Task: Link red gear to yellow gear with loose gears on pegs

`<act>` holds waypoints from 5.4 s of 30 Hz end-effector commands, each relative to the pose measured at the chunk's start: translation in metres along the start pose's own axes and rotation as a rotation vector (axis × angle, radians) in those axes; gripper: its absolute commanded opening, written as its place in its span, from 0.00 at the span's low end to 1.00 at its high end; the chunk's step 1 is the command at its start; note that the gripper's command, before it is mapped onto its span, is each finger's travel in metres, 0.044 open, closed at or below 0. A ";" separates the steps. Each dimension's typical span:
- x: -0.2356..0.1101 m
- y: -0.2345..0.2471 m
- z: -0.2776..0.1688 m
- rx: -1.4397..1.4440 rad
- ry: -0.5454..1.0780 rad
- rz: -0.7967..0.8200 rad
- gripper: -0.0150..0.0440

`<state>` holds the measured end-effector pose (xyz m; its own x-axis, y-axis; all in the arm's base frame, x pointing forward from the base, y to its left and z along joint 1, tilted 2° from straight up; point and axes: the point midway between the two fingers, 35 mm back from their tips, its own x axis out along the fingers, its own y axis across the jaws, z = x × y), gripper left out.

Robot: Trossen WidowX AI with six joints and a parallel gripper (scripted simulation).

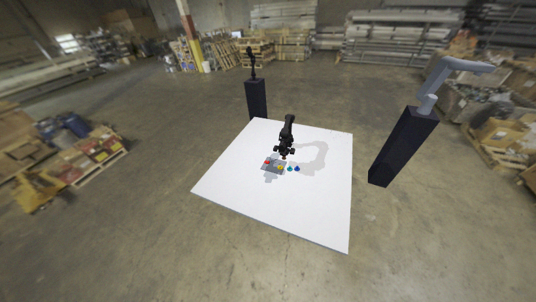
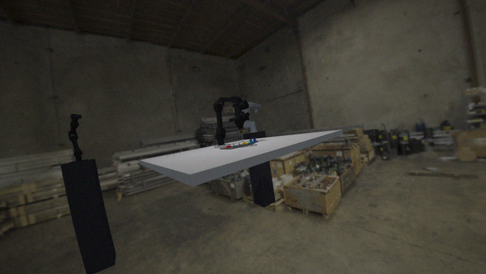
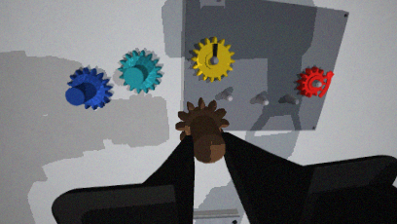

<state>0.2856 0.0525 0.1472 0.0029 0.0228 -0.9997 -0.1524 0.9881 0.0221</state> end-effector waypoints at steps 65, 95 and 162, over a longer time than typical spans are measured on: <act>0.041 -0.136 -0.016 -0.063 0.001 -0.010 0.25; 0.057 -0.136 -0.016 -0.276 0.002 -0.010 0.25; 0.046 -0.136 -0.015 -0.076 0.001 -0.010 0.49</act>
<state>0.2902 -0.0828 0.0785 -0.0098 0.0182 -0.9998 -0.2725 0.9619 0.0202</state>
